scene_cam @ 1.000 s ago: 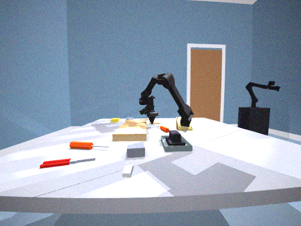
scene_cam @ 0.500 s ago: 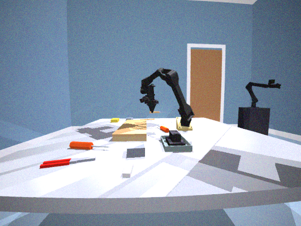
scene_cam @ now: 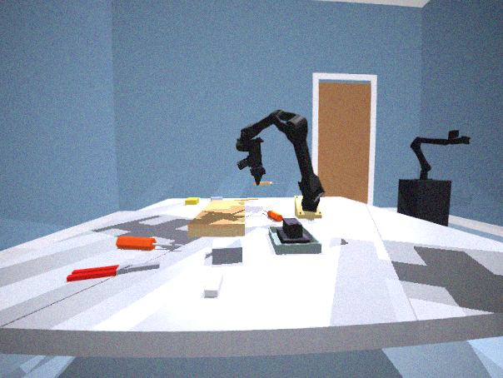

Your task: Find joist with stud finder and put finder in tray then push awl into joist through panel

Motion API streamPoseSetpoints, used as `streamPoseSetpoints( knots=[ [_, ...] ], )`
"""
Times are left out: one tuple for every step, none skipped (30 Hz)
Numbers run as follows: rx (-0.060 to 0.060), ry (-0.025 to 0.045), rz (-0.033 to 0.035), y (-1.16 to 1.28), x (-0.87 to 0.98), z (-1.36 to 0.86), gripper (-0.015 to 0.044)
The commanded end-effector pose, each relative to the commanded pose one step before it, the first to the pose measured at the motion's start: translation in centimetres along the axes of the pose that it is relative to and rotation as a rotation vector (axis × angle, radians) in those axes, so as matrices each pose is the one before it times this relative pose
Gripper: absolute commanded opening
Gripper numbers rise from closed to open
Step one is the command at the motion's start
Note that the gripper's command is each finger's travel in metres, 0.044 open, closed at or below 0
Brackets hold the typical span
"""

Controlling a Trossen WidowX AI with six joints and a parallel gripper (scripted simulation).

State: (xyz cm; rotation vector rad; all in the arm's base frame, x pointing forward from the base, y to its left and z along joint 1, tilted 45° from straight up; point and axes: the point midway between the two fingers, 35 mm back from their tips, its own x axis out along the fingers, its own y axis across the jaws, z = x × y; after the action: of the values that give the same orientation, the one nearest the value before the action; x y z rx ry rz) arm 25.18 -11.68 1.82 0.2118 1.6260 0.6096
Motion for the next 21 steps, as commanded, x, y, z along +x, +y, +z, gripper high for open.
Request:
streamPoseSetpoints(
  knots=[
    [0.0848, 0.005, -0.08464, -0.266, -0.412, -0.65, 0.0],
    [0.0254, -0.0009, -0.02352, -0.088, -0.108, -0.167, 0.0],
    [0.0257, -0.00168, -0.02352, -0.096, -0.109, -0.163, 0.0],
    [0.026, -0.00246, -0.0235, -0.104, -0.11, -0.16, 0.0],
    [0.0262, -0.00323, -0.02345, -0.111, -0.111, -0.156, 0.0],
    [0.0265, -0.00401, -0.02337, -0.119, -0.112, -0.152, 0.0],
    [0.0268, -0.00477, -0.02326, -0.126, -0.113, -0.147, 0.0],
    [0.027, -0.00554, -0.02312, -0.133, -0.114, -0.143, 0.0],
    [0.0273, -0.00629, -0.02296, -0.14, -0.115, -0.138, 0.0],
    [0.0276, -0.00704, -0.02277, -0.146, -0.116, -0.133, 0.0],
    [0.0279, -0.00777, -0.02255, -0.153, -0.117, -0.127, 0.0],
    [0.0281, -0.0085, -0.02231, -0.159, -0.117, -0.122, 0.0],
    [0.0284, -0.00921, -0.02205, -0.165, -0.118, -0.116, 0.0],
    [0.0287, -0.00992, -0.02175, -0.171, -0.119, -0.11, 0.0],
    [0.029, -0.0106, -0.02144, -0.177, -0.119, -0.104, 0.0],
    [0.0292, -0.01128, -0.0211, -0.182, -0.12, -0.098, 0.0],
    [0.0295, -0.01194, -0.02074, -0.187, -0.12, -0.092, 0.0],
    [0.0298, -0.01259, -0.02035, -0.192, -0.121, -0.085, 0.0],
    [0.0301, -0.01321, -0.01995, -0.197, -0.121, -0.079, 0.0],
    [0.0304, -0.01383, -0.01952, -0.201, -0.122, -0.072, 0.0],
    [0.0307, -0.01442, -0.01908, -0.205, -0.122, -0.065, 0.0]
  ],
)
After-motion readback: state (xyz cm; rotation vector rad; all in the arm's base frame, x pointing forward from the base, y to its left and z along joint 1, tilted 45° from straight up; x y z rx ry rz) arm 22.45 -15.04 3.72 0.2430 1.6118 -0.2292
